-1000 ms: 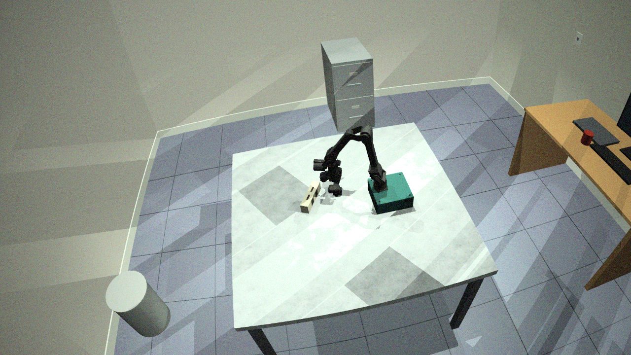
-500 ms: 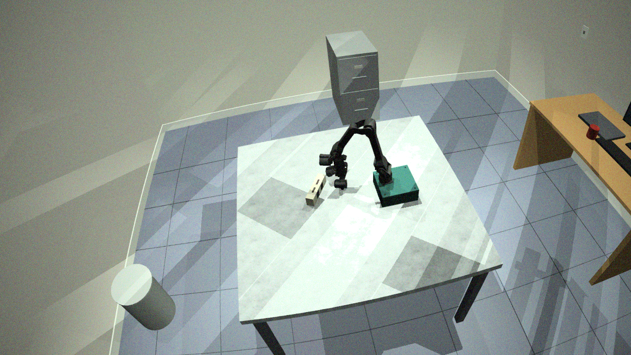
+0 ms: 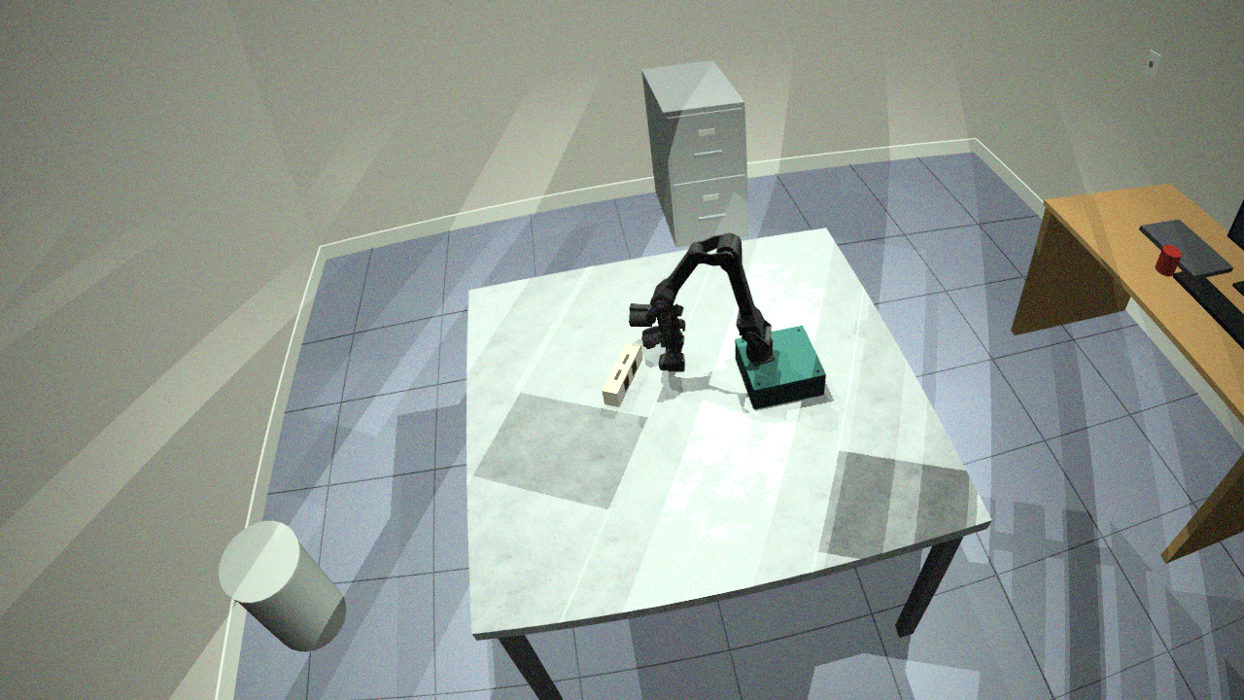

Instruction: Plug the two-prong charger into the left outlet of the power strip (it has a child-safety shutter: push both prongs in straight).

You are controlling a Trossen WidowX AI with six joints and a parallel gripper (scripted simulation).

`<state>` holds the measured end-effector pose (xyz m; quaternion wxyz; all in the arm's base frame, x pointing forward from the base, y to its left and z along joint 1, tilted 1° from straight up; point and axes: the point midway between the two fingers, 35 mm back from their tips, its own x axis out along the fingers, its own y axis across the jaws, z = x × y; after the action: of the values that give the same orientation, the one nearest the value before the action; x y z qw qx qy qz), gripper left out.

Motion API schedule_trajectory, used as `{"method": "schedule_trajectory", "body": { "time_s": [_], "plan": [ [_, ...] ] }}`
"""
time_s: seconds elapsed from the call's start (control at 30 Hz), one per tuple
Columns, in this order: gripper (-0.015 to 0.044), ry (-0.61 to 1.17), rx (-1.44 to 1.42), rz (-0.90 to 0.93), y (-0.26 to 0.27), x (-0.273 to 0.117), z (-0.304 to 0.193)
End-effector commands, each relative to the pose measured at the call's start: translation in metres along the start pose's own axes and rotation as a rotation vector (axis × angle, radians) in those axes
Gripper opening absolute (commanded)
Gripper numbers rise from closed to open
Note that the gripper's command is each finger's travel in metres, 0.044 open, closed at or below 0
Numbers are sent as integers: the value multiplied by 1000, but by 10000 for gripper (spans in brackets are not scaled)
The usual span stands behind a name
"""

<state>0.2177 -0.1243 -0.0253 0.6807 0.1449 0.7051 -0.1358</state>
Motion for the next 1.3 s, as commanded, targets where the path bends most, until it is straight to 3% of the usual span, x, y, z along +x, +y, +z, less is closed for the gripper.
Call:
{"method": "schedule_trajectory", "body": {
  "time_s": [0.0,0.43,1.27],
  "plan": [
    [0,-7,-1,-1,0,-9,2],
    [0,-2,-6,-3,1,-53,-9],
    [0,-8,95,7,44,-37,16]
  ]
}}
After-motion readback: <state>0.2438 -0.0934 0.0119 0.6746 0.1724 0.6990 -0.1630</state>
